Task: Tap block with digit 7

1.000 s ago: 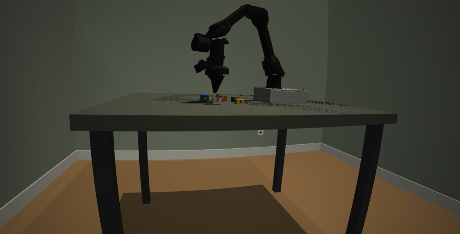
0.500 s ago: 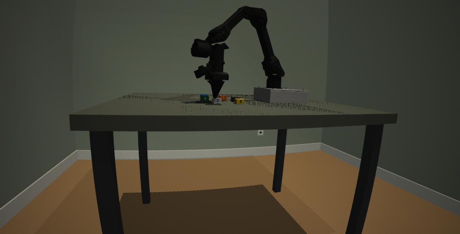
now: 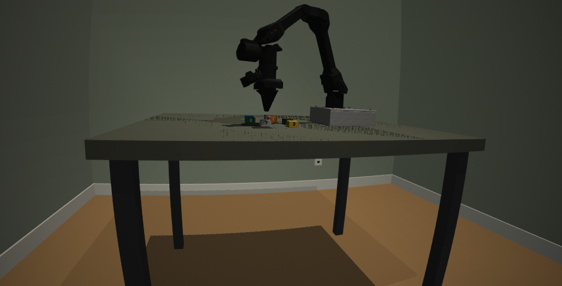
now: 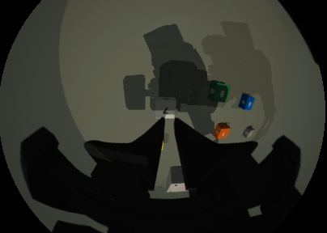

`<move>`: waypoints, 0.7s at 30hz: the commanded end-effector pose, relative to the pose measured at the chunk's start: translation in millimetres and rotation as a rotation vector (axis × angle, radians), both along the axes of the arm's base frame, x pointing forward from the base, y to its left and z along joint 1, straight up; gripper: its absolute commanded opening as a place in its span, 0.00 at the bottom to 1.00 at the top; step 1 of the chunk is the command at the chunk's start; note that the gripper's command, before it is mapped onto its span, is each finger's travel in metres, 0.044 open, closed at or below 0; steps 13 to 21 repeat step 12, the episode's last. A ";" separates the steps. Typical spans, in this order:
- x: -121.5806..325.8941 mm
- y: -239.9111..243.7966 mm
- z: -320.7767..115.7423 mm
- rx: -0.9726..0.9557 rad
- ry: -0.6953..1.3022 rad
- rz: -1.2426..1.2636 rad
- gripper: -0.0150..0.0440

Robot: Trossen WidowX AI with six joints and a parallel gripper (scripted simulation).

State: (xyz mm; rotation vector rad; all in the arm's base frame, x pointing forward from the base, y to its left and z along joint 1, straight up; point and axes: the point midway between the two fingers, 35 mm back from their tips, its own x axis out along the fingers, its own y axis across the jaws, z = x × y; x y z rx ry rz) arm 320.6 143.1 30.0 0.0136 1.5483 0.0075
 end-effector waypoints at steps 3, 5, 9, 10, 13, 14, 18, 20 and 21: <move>-55.5 48.3 56.5 0.009 -0.006 0.012 0.60; -75.7 57.9 72.0 0.010 -0.004 0.012 0.69; -80.8 59.9 75.7 0.010 -0.004 0.012 0.87; -80.8 59.9 75.7 0.010 -0.004 0.012 0.91; -80.8 59.9 75.7 0.010 -0.004 0.012 0.93; -80.8 59.9 75.7 0.010 -0.004 0.012 0.93; -80.8 59.9 75.7 0.010 -0.004 0.012 0.93; -80.8 59.9 75.7 0.010 -0.004 0.012 0.93; -80.8 59.9 75.7 0.010 -0.004 0.012 0.93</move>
